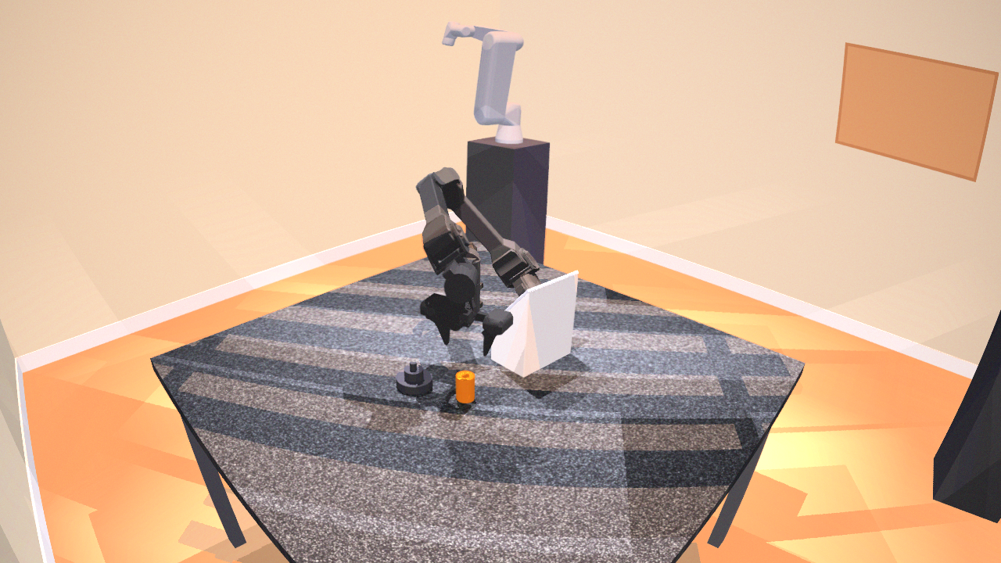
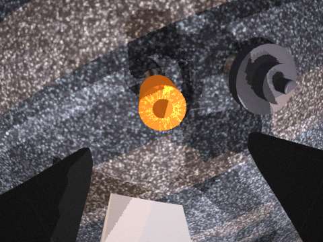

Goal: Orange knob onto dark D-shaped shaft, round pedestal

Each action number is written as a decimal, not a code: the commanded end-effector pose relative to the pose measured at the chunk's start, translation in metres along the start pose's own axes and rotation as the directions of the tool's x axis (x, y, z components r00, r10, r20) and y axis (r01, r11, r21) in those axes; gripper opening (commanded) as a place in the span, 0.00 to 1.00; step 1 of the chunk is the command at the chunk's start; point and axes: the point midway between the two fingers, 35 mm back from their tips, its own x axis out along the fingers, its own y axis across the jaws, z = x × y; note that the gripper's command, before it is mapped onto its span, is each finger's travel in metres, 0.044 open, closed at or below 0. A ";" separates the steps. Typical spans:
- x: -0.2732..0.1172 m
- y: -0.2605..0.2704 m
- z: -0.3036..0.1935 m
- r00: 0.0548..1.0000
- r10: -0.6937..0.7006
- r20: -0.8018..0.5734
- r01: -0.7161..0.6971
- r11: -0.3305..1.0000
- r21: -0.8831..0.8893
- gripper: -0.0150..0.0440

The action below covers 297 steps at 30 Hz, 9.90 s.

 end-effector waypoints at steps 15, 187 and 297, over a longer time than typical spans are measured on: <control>0.034 -0.001 0.002 1.000 -0.007 0.003 0.006 0.958 0.288 1.00; 0.051 -0.130 0.014 1.000 -0.014 0.001 0.013 0.956 0.293 0.25; 0.050 -0.130 0.015 1.000 -0.014 0.001 0.014 0.970 -0.243 0.25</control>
